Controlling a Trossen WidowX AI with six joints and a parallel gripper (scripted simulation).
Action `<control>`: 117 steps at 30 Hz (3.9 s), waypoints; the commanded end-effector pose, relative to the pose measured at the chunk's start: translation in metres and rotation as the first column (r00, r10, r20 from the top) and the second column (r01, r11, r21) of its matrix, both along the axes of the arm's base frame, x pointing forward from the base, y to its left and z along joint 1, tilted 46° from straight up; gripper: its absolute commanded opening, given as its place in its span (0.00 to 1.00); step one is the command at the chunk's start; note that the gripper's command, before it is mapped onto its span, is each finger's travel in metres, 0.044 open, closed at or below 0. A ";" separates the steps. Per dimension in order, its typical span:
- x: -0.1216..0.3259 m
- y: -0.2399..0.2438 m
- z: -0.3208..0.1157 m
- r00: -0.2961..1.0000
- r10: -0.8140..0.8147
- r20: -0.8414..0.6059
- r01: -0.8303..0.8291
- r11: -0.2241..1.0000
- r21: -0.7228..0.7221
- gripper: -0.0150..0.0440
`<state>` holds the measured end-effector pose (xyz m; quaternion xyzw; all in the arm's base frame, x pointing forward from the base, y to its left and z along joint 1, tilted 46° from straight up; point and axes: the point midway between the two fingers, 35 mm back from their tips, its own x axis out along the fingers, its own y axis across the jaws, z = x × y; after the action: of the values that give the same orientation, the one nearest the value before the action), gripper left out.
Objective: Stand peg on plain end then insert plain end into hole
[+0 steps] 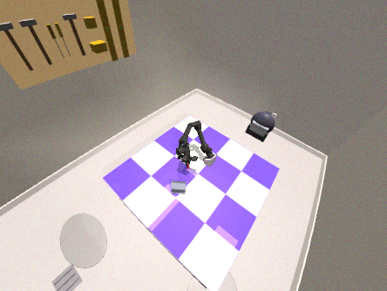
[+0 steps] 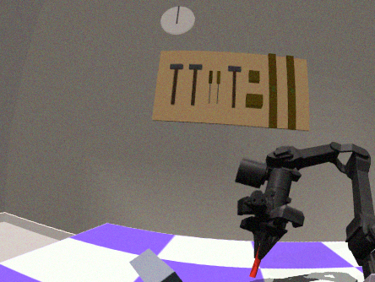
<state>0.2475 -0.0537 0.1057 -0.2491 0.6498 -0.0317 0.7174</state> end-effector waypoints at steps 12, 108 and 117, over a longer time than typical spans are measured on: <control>0.024 -0.002 0.004 0.987 0.100 0.122 -0.110 0.991 0.073 0.25; 0.117 -0.025 -0.022 0.855 0.315 0.412 -0.358 0.933 0.029 0.25; 0.117 -0.025 -0.022 0.855 0.315 0.412 -0.358 0.933 0.029 0.25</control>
<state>0.3650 -0.0785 0.0835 -0.3093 0.4357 0.0777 0.8417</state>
